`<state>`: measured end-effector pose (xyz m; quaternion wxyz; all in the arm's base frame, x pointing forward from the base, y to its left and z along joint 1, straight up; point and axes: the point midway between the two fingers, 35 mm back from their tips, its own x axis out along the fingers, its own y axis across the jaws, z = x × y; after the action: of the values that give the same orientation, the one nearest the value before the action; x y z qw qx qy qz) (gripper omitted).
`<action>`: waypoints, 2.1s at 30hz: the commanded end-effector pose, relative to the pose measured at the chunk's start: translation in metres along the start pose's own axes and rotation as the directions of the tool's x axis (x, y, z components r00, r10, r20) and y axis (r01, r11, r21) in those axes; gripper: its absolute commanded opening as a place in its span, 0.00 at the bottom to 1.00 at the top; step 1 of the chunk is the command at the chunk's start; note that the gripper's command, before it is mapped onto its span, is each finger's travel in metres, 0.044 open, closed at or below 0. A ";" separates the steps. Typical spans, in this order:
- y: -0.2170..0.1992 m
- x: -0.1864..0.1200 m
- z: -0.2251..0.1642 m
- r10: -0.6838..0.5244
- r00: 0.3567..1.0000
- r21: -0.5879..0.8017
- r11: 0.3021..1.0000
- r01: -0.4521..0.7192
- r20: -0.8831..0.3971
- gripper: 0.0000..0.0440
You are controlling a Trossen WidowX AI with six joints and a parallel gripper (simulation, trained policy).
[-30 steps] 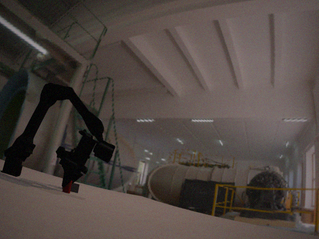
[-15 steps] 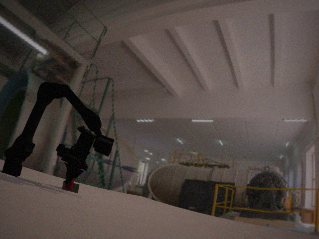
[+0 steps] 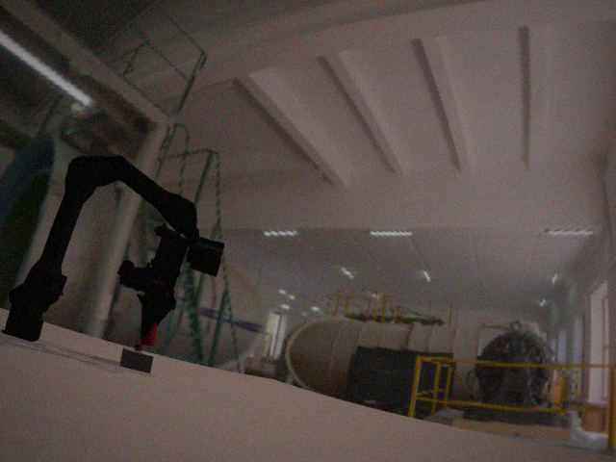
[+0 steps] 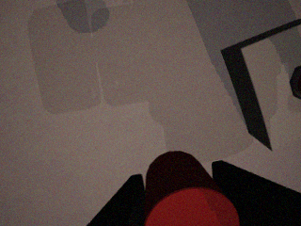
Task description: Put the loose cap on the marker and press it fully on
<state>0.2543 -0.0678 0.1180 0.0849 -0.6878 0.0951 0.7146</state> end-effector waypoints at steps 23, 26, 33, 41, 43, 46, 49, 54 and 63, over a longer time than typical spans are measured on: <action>-0.077 -0.055 0.024 -0.026 1.000 -0.105 0.994 0.026 -0.004 0.00; -0.082 -0.057 0.027 -0.024 1.000 -0.113 0.993 0.024 0.005 0.00; -0.086 -0.053 0.032 -0.015 0.999 -0.123 0.992 0.018 0.030 0.00; -0.085 -0.041 0.034 -0.005 0.998 -0.124 0.992 0.012 0.059 0.00; -0.085 -0.038 0.034 -0.003 0.998 -0.124 0.992 0.011 0.063 0.00; -0.085 -0.033 0.034 -0.001 0.998 -0.124 0.992 0.010 0.069 0.00; -0.084 -0.028 0.034 -0.001 0.997 -0.127 0.992 0.011 0.077 0.00; -0.085 -0.015 0.034 -0.007 0.996 -0.139 0.990 0.019 0.092 0.00; -0.085 0.008 0.034 -0.013 0.994 -0.166 0.986 0.031 0.108 0.00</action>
<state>0.2467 0.0213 0.1196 0.0406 -0.6620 0.0325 0.7477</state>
